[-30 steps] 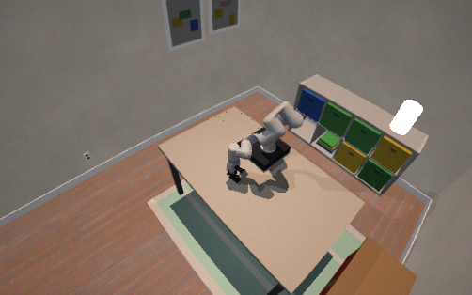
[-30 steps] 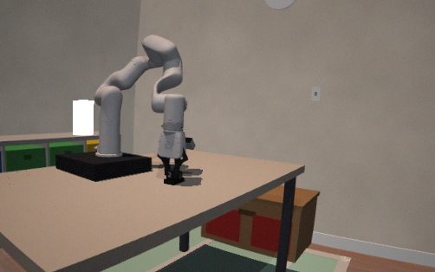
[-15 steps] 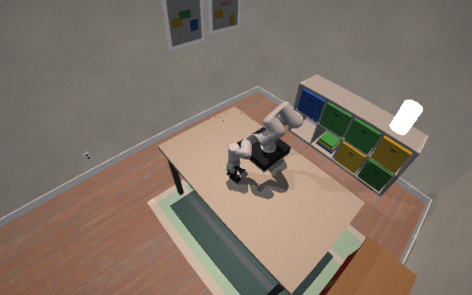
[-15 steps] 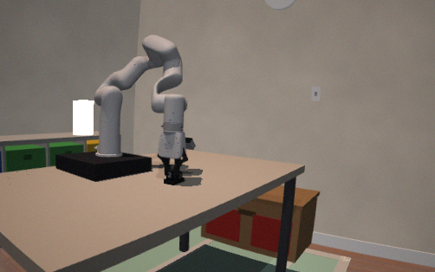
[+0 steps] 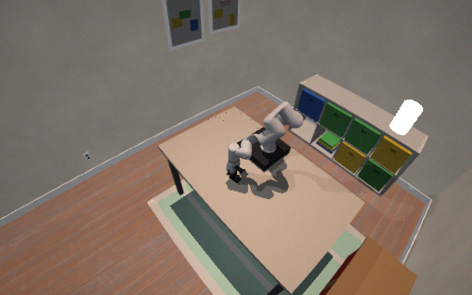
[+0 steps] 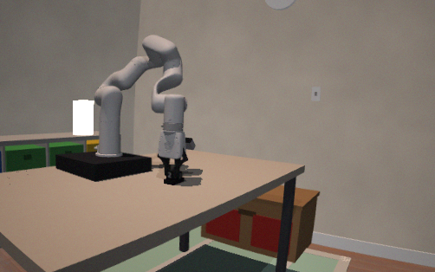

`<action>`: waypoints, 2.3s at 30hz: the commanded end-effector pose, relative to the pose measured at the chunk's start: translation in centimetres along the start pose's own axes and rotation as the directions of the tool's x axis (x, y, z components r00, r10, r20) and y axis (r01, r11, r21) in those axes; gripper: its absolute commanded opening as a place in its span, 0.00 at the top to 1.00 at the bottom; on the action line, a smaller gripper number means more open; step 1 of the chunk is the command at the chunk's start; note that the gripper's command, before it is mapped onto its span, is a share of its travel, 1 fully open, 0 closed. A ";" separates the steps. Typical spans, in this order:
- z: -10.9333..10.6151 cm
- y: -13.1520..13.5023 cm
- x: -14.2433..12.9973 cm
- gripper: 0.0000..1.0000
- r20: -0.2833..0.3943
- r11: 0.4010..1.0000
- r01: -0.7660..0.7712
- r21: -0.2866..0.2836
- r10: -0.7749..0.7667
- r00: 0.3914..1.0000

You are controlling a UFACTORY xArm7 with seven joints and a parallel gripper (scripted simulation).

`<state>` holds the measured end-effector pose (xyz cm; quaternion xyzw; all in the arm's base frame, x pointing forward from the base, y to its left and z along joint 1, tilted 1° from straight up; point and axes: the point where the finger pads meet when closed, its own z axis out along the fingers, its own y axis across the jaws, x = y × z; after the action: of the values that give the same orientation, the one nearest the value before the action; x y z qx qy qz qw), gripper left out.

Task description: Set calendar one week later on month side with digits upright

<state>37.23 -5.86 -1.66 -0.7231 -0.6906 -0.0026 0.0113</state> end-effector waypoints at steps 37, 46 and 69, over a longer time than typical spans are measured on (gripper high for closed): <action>0.9 0.1 0.0 0.71 0.000 1.000 -0.001 -0.003 0.001 1.000; 0.9 0.1 0.0 0.71 0.000 1.000 -0.001 -0.003 0.001 1.000; 0.9 0.1 0.0 0.71 0.000 1.000 -0.001 -0.003 0.001 1.000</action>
<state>37.22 -5.84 -2.62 -0.7231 -0.6906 -0.0026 0.0113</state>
